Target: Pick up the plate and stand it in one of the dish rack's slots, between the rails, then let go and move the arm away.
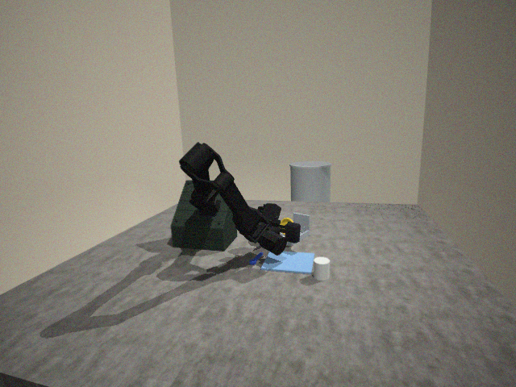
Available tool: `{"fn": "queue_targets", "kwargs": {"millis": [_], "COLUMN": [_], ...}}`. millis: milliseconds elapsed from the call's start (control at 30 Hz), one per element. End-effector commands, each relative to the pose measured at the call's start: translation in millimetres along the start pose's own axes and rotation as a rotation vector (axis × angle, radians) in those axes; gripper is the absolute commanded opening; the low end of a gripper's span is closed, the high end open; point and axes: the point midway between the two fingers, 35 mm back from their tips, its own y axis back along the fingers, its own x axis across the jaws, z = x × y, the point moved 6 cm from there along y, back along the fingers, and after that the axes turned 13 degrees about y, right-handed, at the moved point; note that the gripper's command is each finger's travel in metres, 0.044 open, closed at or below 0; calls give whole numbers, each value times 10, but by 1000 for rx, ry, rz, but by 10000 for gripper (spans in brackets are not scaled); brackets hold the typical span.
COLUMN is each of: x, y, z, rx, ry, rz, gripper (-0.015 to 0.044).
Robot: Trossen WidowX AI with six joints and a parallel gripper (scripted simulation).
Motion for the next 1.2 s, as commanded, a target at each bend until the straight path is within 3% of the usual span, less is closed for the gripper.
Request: {"fn": "queue_targets", "kwargs": {"millis": [0, 1167], "x": [48, 168], "y": [-92, -236], "z": [38, -47], "rx": [-4, 5], "ry": [-3, 4], "rz": [6, -2], "gripper": [0, 0]}}
